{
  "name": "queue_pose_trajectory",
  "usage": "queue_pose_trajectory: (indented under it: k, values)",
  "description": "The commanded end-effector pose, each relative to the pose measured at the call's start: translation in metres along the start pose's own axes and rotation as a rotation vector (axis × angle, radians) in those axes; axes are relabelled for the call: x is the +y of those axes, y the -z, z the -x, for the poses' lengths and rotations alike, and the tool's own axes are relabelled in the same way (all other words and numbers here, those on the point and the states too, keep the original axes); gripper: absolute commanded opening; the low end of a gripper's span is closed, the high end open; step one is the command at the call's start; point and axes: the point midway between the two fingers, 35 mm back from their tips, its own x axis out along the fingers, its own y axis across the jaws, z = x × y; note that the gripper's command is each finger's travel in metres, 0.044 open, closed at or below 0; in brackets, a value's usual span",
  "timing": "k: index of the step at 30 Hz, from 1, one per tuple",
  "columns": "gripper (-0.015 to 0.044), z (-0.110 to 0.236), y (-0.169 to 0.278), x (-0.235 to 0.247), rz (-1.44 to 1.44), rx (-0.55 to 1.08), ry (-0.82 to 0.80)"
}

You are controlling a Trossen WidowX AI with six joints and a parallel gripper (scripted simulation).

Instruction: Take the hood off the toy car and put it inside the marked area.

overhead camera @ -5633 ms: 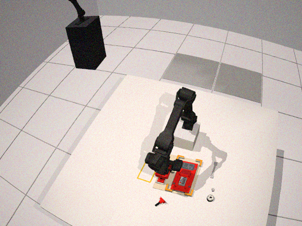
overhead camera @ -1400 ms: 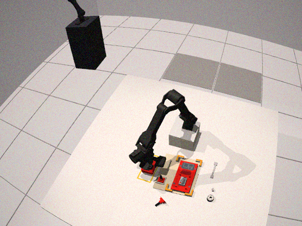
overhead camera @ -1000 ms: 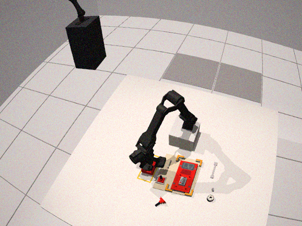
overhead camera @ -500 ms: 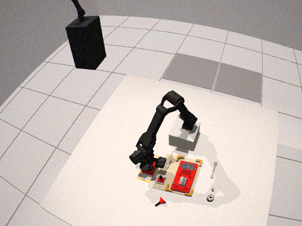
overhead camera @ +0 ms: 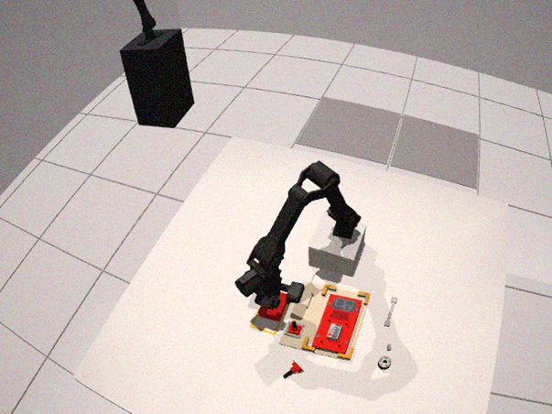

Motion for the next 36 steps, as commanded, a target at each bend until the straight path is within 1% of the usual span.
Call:
queue_pose_trajectory:
  k: [1,36]
  values:
    - [0.0440,0.0446,-0.0026,-0.0020,0.003,-0.031,0.006]
    - [0.0440,0.0476,-0.0022,-0.0018,0.003,-0.031,0.006]
